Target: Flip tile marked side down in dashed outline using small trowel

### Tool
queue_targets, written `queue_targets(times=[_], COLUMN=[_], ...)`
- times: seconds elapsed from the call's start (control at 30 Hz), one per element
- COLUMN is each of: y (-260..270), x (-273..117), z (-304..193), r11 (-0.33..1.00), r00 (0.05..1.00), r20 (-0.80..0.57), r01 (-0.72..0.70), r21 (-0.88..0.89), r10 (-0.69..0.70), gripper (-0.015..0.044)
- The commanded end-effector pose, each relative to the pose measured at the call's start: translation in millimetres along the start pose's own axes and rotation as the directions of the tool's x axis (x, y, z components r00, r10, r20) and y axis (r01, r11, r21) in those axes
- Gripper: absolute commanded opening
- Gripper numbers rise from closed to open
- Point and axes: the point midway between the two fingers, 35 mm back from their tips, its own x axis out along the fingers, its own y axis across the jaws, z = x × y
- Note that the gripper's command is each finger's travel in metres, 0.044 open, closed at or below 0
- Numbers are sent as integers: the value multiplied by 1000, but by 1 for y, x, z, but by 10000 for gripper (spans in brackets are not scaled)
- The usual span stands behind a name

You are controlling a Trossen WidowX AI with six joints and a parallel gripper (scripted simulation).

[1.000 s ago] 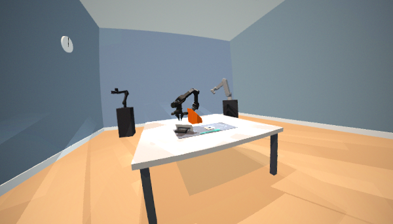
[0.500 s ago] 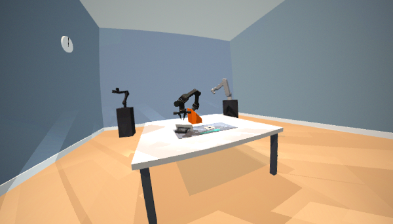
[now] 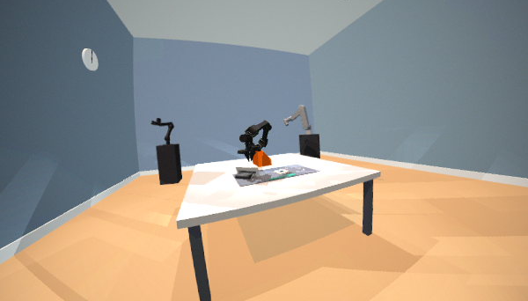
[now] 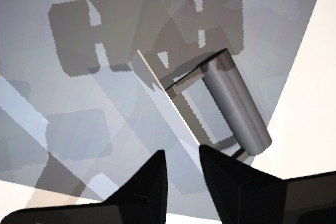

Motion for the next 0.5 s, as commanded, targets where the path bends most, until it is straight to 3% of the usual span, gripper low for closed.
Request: queue_targets(times=[0.0, 0.3, 0.47], y=[5, 17, 18], x=[3, 1, 1], z=[12, 44, 46], r11=[992, 911, 902], r00=[1000, 1000, 1000], r20=[-3, -3, -3], r01=[-12, -21, -21], r21=[-122, -413, -432], r10=[12, 21, 22], gripper=[100, 100, 100])
